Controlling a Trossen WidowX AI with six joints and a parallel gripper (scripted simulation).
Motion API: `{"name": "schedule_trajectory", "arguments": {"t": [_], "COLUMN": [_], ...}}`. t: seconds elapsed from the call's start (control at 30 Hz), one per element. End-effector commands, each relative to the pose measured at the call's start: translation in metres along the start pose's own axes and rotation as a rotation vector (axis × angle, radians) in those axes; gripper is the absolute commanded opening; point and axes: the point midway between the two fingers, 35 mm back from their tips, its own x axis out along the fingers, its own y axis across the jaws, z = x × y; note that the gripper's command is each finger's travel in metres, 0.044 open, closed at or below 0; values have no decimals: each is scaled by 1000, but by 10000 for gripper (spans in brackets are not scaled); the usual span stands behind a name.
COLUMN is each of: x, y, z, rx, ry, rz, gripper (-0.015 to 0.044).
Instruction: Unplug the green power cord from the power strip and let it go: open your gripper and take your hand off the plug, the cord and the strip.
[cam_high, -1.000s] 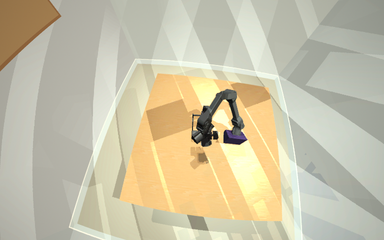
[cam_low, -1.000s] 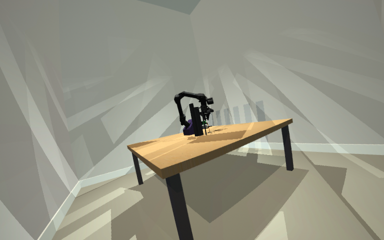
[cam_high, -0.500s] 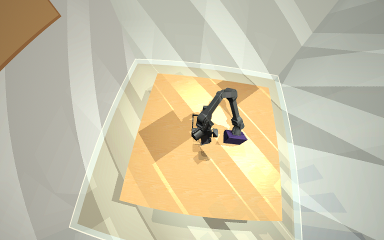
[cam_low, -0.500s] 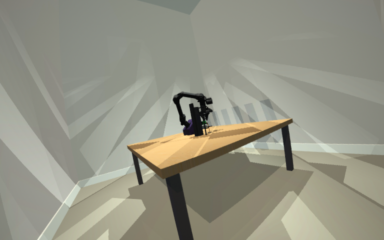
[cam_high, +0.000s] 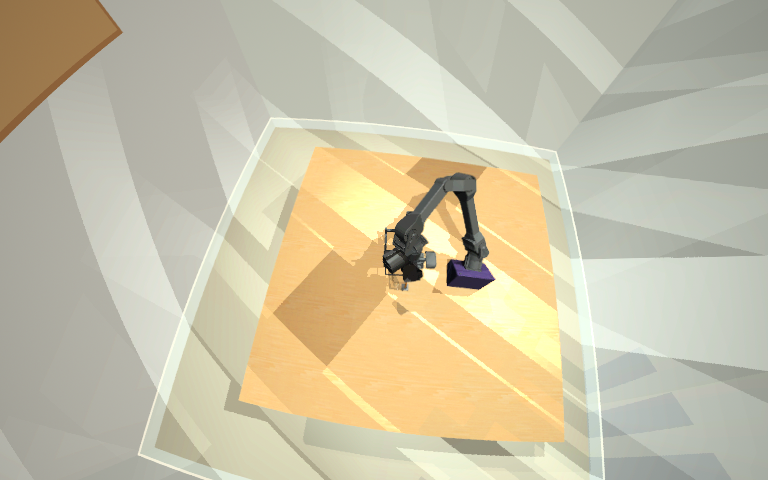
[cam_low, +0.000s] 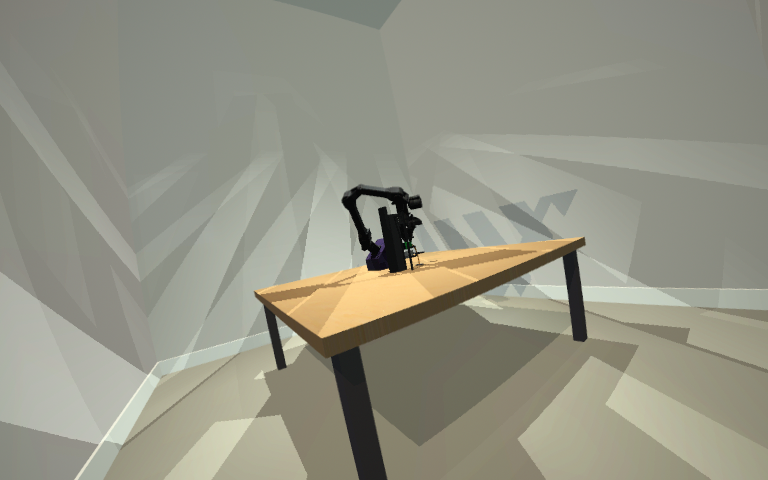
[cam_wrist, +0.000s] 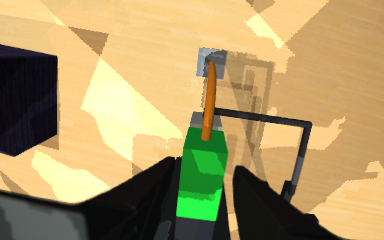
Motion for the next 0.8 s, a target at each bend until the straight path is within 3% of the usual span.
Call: {"name": "schedule_trajectory", "arguments": {"t": [0.0,0.3,0.43,0.77], "x": [1,12,9,9], "y": [1,1,0,0], "z": [-2,-2,-2,-1], "rx": [-7,-7,-1,-1], "ry": [4,4,1,1], "rz": [-2,-2,1,0], "gripper": [160,160,55,0]}}
